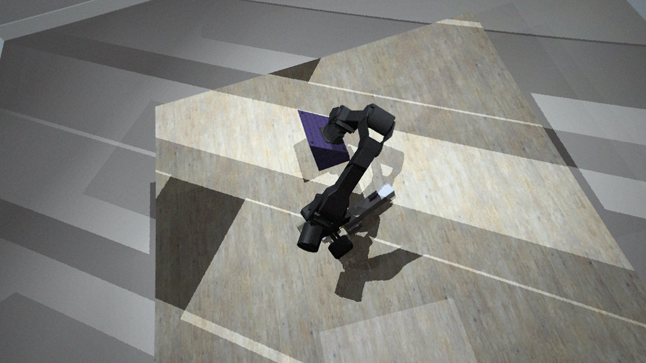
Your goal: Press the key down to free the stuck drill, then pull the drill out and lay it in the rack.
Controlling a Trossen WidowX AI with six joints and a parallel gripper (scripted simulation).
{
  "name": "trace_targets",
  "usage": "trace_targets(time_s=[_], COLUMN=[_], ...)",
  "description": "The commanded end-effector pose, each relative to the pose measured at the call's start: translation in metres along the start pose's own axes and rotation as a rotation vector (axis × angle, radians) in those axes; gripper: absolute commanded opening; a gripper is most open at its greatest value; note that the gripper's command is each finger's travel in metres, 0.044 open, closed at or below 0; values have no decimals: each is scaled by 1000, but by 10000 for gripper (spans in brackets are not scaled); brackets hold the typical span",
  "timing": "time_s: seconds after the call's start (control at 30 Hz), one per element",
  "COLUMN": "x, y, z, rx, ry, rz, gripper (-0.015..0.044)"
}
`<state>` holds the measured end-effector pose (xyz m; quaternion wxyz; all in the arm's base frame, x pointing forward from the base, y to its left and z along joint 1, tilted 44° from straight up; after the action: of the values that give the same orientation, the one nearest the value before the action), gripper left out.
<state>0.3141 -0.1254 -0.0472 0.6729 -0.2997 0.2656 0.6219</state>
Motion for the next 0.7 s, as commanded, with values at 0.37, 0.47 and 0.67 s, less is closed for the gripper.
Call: trace_targets(time_s=[0.37,0.47,0.67], x=[3,3,2], y=[4,4,2], z=[3,4,3], rx=[7,7,0], ry=[-7,-7,0], rz=[0,0,0], gripper=[440,440,335])
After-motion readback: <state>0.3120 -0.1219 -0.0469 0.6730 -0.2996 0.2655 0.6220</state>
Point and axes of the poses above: the point midway between the two fingers, 35 mm back from their tips, its own x axis out along the fingers, its own y axis across the jaws, z = x × y, the point moved 6 cm from there along -x, back along the fingers, and after that the axes turned 15 degrees about x, right-handed, at the moved point
